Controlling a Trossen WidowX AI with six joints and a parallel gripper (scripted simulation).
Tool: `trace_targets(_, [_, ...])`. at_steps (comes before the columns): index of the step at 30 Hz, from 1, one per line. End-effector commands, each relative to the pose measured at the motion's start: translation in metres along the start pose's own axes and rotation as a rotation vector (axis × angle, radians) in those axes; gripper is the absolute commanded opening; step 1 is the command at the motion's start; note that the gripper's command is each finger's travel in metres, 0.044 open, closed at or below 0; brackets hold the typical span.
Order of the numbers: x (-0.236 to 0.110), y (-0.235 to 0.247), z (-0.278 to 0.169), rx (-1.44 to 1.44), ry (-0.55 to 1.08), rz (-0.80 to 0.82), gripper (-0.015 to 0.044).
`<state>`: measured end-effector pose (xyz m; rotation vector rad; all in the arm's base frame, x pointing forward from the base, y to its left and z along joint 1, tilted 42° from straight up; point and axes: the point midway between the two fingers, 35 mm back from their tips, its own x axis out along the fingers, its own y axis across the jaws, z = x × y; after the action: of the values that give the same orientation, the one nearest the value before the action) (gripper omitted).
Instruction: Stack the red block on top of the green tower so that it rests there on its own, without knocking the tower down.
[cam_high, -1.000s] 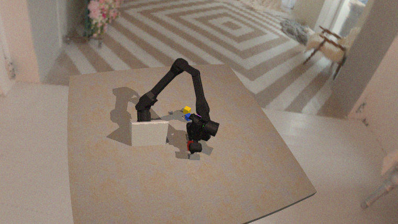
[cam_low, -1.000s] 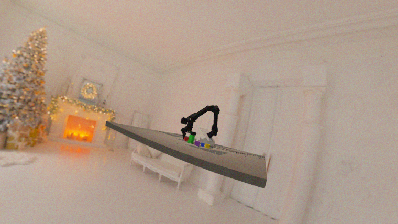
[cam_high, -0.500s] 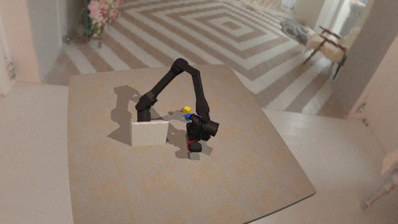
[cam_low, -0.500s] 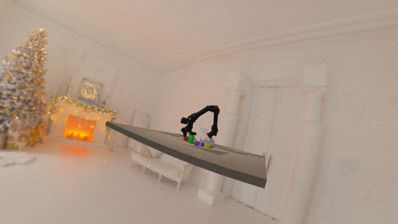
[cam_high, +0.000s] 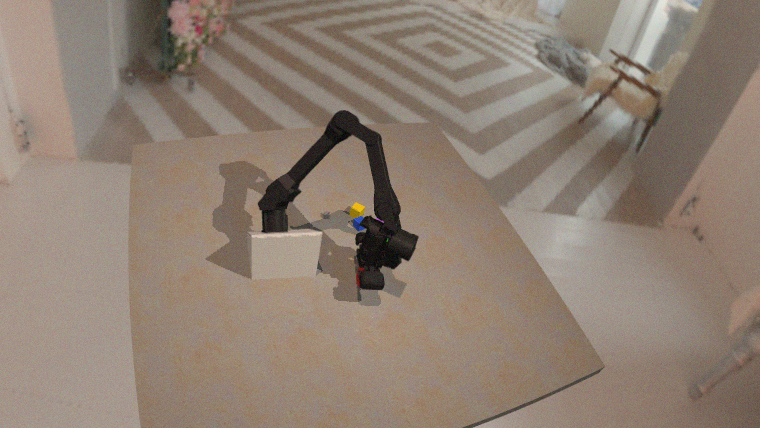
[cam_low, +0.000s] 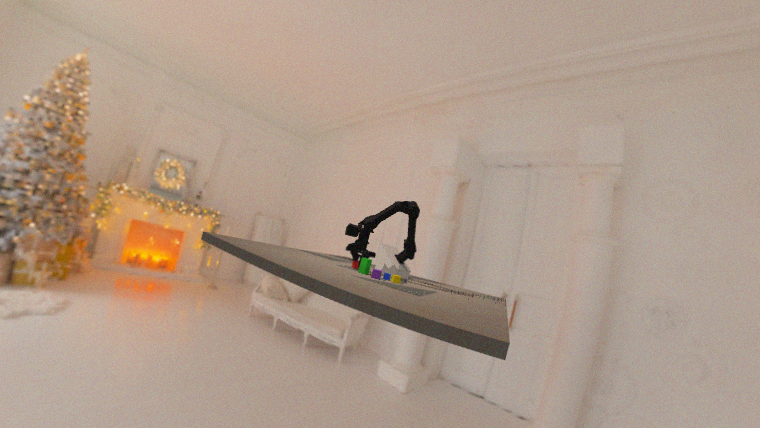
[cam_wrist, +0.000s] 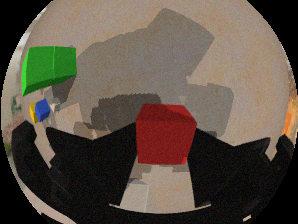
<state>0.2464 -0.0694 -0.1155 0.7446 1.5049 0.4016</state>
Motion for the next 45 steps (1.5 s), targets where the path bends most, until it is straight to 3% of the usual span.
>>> trace_targets(1, [-0.016,-0.002,0.003,-0.007,-0.011,-0.008,0.0000])
trace_targets(20, [-0.114,-0.002,0.002,-0.006,-0.010,-0.013,0.0000])
trace_targets(30, [-0.116,0.005,0.007,-0.009,-0.010,-0.020,0.0000])
trace_targets(45, [-0.116,0.100,0.058,-0.012,-0.015,-0.018,0.0000])
